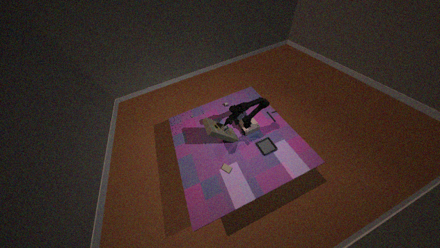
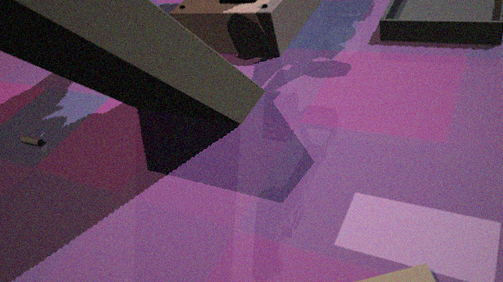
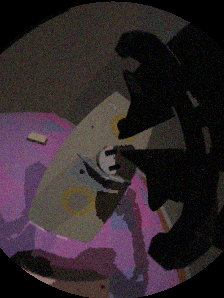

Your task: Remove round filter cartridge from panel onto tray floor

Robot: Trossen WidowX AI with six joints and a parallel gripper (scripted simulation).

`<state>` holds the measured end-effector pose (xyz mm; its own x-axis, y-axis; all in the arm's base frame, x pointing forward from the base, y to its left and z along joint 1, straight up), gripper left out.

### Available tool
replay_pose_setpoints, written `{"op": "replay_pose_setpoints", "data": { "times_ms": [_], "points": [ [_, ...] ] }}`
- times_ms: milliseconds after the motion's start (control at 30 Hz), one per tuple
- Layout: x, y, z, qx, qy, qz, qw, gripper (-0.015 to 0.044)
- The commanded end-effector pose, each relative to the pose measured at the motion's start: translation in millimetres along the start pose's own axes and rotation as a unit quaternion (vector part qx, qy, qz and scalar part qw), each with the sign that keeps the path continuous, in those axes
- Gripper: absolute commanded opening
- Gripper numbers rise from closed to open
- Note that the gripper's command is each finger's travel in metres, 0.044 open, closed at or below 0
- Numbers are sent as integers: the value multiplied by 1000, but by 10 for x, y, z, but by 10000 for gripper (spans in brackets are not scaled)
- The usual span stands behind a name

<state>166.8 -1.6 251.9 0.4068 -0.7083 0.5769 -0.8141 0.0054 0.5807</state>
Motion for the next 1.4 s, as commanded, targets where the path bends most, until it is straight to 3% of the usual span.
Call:
{"op": "replay_pose_setpoints", "data": {
  "times_ms": [0, 133, 367, 767, 900, 933, 1133, 1367],
  "points": [
    [230, 68, -225, 6, 1, 8, 1000, 93],
    [486, 103, -479, 7, 1, 9, 1000, 93],
    [498, 104, -491, 7, 1, 9, 1000, 93],
    [919, 577, -914, 9, 0, 9, 1000, 408],
    [858, 509, -844, -9, -121, -6, 993, 305],
    [833, 482, -815, -17, -170, -11, 985, 305],
    [678, 334, -636, -75, -450, -22, 890, 305],
    [488, 192, -420, -144, -705, 3, 694, 305]
  ]
}}
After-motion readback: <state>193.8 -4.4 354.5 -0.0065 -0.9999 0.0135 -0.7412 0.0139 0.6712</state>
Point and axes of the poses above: the point midway between the two fingers, 35 mm back from their tips, its own y axis back along the fingers, its own z axis across the jaws, x = y × z, the point moved 8 cm from there along y, back along the fingers, and after that the axes turned 5 degrees about y, right-handed, at the moved point
